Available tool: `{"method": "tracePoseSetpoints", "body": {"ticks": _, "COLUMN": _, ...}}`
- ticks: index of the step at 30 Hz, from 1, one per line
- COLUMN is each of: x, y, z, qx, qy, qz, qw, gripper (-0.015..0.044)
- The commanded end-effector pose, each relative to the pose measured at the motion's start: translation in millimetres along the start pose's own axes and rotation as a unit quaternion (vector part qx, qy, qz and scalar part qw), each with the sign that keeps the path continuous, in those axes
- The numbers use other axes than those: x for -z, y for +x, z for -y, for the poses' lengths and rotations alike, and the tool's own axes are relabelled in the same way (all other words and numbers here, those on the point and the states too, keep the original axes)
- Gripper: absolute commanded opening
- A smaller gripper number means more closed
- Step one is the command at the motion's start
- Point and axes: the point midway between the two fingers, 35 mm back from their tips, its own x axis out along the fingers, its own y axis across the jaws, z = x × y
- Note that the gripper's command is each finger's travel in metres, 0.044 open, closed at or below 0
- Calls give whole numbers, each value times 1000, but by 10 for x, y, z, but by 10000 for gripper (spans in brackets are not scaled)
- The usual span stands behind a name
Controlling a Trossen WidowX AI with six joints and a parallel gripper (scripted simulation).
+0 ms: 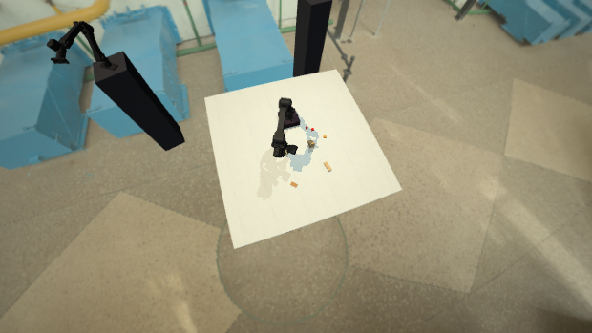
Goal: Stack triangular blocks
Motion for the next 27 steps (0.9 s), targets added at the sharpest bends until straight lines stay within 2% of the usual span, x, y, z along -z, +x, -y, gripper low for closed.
{"method": "tracePoseSetpoints", "body": {"ticks": 1, "x": 10, "y": 5, "z": -5, "qx": 26, "qy": -63, "qz": 19, "qw": 998, "gripper": 0}}
{"method": "tracePoseSetpoints", "body": {"ticks": 19, "x": 19, "y": -81, "z": -85, "qx": 144, "qy": -311, "qz": 85, "qw": 935, "gripper": 0}}
{"method": "tracePoseSetpoints", "body": {"ticks": 27, "x": 42, "y": -84, "z": -114, "qx": 149, "qy": -319, "qz": 87, "qw": 932, "gripper": 0}}
